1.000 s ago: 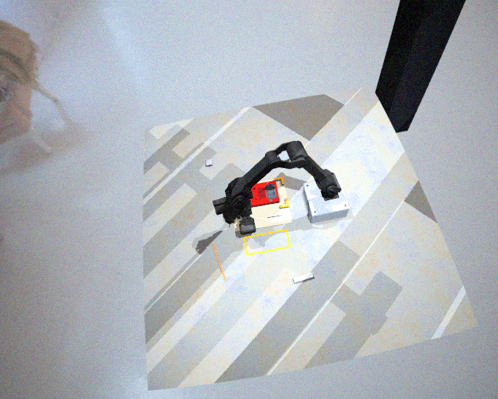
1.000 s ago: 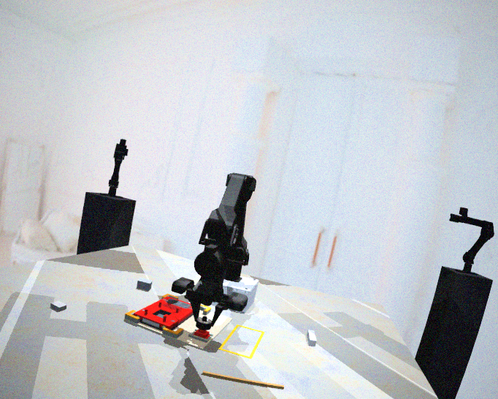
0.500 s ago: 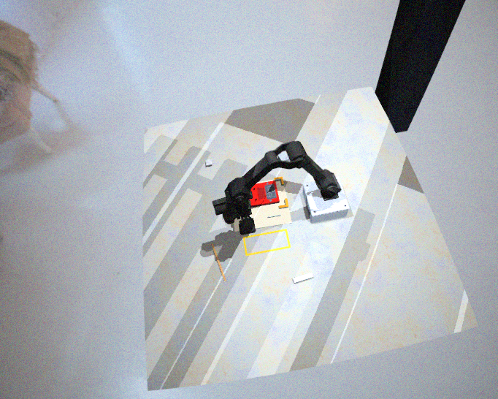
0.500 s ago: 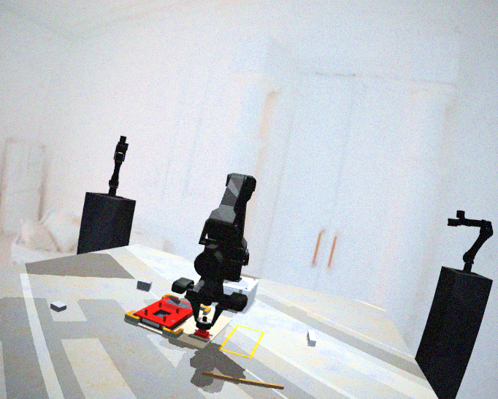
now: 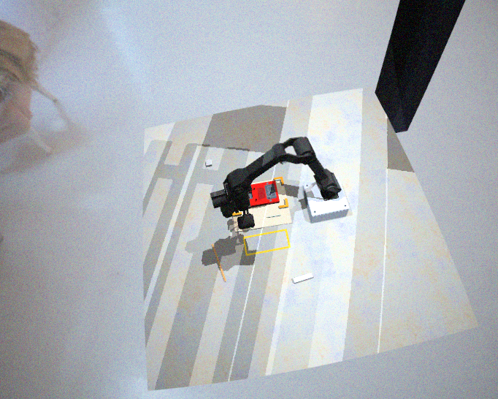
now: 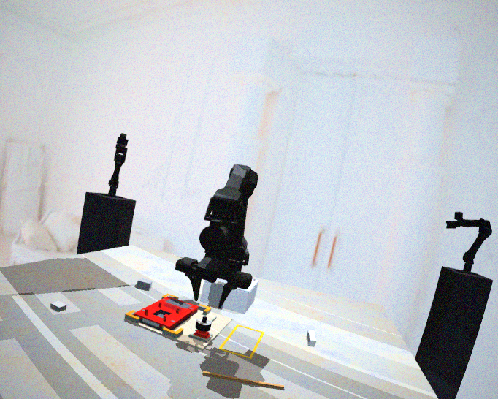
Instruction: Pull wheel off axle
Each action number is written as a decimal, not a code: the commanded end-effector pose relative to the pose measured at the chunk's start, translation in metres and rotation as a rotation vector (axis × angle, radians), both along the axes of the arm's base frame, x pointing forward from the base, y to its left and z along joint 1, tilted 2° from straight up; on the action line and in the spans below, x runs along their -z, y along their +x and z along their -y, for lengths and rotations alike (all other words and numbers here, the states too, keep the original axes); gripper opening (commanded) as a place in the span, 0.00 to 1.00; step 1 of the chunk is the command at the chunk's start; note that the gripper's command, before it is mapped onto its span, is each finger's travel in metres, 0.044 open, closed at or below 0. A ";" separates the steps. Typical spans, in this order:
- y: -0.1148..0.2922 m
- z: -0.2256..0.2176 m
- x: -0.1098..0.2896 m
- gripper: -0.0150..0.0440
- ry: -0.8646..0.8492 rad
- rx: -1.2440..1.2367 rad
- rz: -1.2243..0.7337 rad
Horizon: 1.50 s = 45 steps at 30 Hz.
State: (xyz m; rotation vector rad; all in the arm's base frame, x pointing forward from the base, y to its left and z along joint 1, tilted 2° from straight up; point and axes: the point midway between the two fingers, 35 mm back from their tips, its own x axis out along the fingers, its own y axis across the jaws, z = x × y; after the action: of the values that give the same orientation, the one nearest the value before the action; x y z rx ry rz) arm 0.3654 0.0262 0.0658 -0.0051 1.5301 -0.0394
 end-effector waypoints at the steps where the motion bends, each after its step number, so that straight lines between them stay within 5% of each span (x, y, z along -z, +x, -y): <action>1: 0.002 0.000 -0.014 0.76 -0.002 0.002 0.011; 18: 0.006 0.002 0.061 0.76 -0.002 0.002 0.011; 22: 0.003 0.001 0.060 0.58 -0.001 0.004 -0.007; 30: 0.003 0.001 0.060 0.49 -0.001 0.004 -0.007; 35: 0.003 0.001 0.059 0.27 -0.001 0.004 -0.006; 45: 0.003 0.001 0.056 0.25 -0.001 0.004 -0.005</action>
State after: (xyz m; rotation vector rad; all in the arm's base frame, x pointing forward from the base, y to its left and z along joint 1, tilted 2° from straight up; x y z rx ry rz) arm 0.3684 0.0248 0.0086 -0.0027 1.5344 -0.0435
